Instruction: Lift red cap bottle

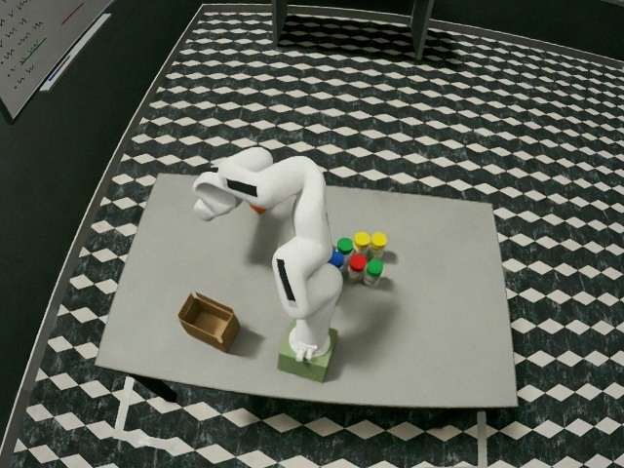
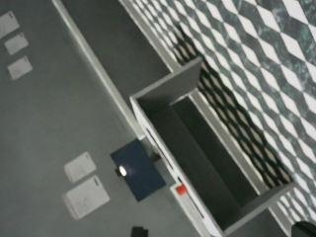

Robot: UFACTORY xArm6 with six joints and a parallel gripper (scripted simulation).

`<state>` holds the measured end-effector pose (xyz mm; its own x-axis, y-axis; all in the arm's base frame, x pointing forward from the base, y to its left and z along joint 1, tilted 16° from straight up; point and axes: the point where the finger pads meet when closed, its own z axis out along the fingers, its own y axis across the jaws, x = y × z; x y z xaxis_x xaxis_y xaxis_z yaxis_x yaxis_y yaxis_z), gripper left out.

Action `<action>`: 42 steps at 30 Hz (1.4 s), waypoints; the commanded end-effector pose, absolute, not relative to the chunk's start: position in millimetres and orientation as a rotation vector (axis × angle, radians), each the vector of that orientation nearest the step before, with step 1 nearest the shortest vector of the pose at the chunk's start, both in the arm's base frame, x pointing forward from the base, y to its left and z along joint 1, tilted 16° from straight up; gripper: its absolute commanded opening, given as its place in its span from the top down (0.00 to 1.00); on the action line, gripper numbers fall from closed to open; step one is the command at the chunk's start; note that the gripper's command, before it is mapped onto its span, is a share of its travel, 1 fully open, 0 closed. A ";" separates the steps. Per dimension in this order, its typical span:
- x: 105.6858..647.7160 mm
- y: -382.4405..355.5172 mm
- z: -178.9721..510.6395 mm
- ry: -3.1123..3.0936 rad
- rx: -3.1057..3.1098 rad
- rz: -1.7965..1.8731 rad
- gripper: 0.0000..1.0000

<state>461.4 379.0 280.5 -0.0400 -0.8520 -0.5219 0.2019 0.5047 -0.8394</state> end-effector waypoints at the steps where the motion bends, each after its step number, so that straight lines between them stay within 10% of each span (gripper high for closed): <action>1: 465.1 374.5 286.1 1.355 -0.617 -0.956 0.21; 42: 485.5 135.5 334.0 1.981 -0.253 -1.297 0.21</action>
<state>486.6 153.3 329.8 -0.6654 -0.5627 -0.4905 0.2317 0.4688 -0.8523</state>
